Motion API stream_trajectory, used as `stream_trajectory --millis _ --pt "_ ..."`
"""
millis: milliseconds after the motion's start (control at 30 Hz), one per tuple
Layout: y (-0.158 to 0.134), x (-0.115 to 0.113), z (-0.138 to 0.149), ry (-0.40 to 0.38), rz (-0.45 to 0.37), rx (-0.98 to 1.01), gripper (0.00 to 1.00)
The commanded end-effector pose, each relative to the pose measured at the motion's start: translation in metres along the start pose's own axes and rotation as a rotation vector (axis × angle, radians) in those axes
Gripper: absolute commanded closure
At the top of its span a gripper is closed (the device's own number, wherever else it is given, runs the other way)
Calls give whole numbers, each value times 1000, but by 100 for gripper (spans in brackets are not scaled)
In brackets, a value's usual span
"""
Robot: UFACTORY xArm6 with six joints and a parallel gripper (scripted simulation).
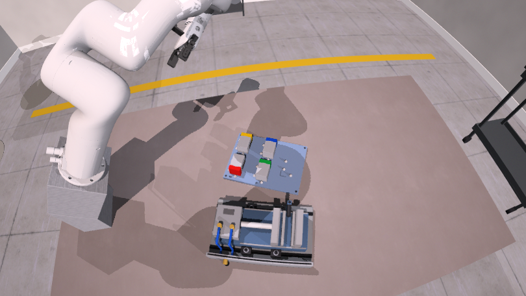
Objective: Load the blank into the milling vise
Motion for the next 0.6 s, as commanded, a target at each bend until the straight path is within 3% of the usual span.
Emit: stream_trajectory --millis 0,533,567 --pt "1 -1 -1 -3 -1 0 0" --pt "1 -1 -1 -3 -1 0 0" --pt "1 -1 -1 -3 -1 0 60"
Point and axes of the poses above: the point where the finger pads meet when closed, its own x axis out along the fingers, its own z axis across the jaws, y = z × x, the point moved 6 cm from there along -x, back along the fingers, and after that the axes turned 15 degrees about x, right-handed, at the moved point
